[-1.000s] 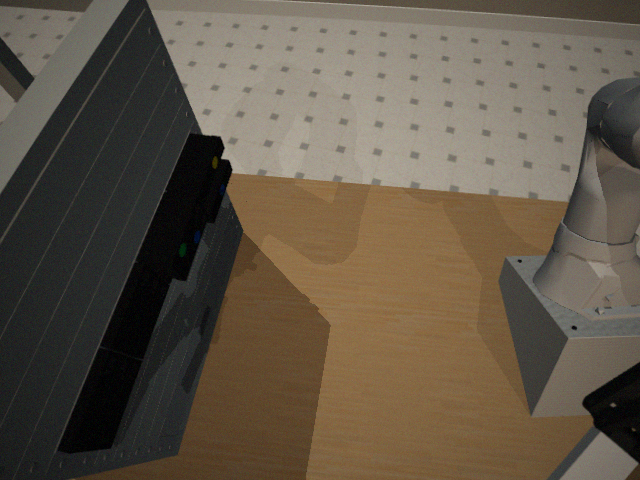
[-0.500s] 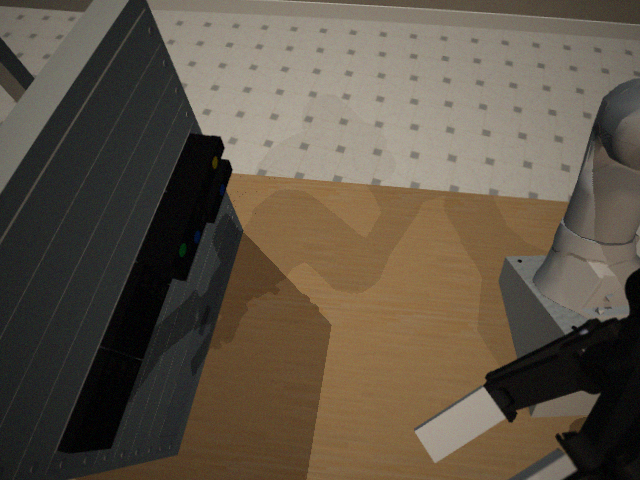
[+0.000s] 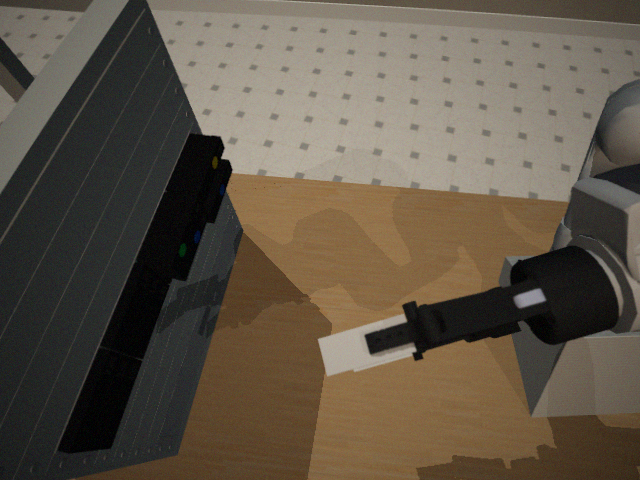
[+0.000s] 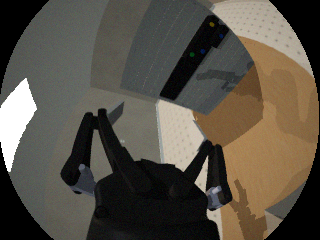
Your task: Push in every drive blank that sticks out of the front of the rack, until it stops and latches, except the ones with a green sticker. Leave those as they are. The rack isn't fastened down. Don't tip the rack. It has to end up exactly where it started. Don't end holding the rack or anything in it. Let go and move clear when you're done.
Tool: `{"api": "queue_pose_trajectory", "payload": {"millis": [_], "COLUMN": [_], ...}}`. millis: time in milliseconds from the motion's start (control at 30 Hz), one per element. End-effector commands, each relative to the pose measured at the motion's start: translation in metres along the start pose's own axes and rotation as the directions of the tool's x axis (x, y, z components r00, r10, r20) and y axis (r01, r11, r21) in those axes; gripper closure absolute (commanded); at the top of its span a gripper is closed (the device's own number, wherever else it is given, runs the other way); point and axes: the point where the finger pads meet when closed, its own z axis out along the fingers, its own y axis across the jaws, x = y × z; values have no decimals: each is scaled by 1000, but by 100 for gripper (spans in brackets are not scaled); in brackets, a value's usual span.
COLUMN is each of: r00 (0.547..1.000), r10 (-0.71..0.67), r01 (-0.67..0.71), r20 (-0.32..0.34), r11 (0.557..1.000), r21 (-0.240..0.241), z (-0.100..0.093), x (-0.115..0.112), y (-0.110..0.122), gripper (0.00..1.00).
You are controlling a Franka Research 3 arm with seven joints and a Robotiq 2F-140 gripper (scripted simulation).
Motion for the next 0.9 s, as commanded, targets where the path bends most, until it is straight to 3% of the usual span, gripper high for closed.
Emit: {"api": "queue_pose_trajectory", "payload": {"millis": [0,133,200,567,867], "r00": [988,979,979,947,930], "r10": [138,154,154,173,172], "r01": [-134,-144,-144,-133,-115], "r20": [-64,-134,-134,-272,-324], "r11": [989,986,986,979,975], "r21": [59,88,88,157,188], "z": [5,10,10,7,0], "x": [23,53,53,118,147], "y": [14,39,39,91,113], "gripper": [0,0,0,0,0]}}
